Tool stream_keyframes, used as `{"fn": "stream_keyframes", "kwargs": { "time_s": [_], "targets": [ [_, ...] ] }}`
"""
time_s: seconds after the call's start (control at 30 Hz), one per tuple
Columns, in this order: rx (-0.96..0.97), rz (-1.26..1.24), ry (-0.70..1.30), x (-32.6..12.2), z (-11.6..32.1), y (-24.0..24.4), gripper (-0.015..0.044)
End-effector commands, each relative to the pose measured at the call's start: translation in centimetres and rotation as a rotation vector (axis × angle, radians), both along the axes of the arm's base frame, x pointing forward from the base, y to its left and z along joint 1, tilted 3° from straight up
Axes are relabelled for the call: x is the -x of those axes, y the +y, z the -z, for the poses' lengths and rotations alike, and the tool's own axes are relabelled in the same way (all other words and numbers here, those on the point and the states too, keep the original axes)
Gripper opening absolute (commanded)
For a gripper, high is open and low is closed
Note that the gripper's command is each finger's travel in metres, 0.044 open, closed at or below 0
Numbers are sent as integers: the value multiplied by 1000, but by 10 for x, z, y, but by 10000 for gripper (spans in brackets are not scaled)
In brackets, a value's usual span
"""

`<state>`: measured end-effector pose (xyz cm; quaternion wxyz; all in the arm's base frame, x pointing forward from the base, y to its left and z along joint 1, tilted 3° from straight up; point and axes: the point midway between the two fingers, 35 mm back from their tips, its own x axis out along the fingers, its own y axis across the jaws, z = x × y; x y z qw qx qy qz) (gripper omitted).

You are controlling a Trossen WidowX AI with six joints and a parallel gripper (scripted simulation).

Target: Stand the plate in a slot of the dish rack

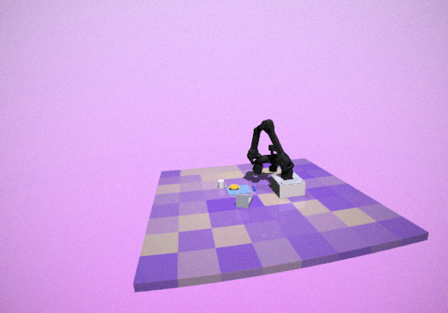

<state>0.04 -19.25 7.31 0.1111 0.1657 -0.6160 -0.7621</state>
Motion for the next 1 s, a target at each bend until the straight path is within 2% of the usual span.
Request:
{"fn": "stream_keyframes", "kwargs": {
  "time_s": [0.0,0.97],
  "targets": [
    [4,2,-3,0,0,0,400],
    [654,374,-620,-77,50,14,400]
  ]
}}
